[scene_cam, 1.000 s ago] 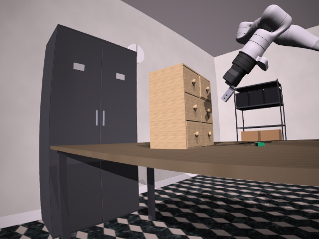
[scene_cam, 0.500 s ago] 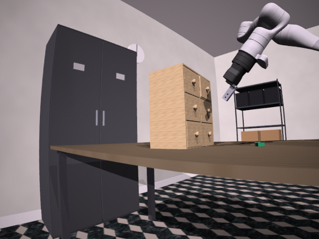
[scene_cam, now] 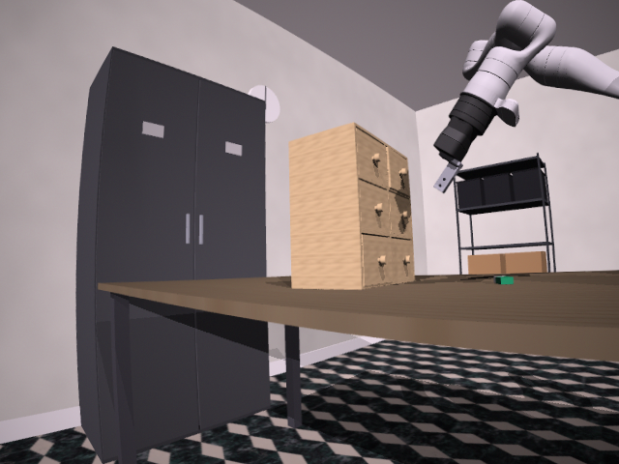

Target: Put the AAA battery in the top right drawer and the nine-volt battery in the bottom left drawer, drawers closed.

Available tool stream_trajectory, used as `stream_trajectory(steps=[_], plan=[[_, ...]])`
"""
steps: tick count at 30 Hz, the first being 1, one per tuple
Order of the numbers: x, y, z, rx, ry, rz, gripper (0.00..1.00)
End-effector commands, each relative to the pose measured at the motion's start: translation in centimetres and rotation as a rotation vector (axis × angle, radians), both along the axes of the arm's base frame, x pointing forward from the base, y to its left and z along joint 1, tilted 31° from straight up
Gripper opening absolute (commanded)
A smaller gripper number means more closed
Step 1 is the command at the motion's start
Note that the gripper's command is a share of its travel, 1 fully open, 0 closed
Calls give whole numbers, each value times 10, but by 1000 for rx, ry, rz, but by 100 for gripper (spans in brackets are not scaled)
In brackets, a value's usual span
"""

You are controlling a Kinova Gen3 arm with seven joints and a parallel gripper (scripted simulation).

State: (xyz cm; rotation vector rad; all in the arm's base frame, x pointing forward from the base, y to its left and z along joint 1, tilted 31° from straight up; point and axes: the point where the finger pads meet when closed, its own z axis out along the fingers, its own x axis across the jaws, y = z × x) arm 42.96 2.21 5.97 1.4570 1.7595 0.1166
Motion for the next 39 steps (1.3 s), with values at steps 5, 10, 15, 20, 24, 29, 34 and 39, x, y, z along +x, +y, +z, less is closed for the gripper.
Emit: stream_trajectory(steps=[5, 10, 15, 20, 24, 29, 34, 39], plan=[[1, 1, 6, 3, 5, -15, 0], [-1, 3, 9, 4, 28, -28, 0], [-3, 5, 12, 4, 50, -43, 0], [-5, 6, 13, 5, 65, -51, 0], [-7, 8, 16, 6, 85, -63, 0], [-10, 10, 19, 7, 111, -79, 0], [-12, 12, 23, 7, 138, -96, 0], [-14, 14, 25, 8, 156, -106, 0]])
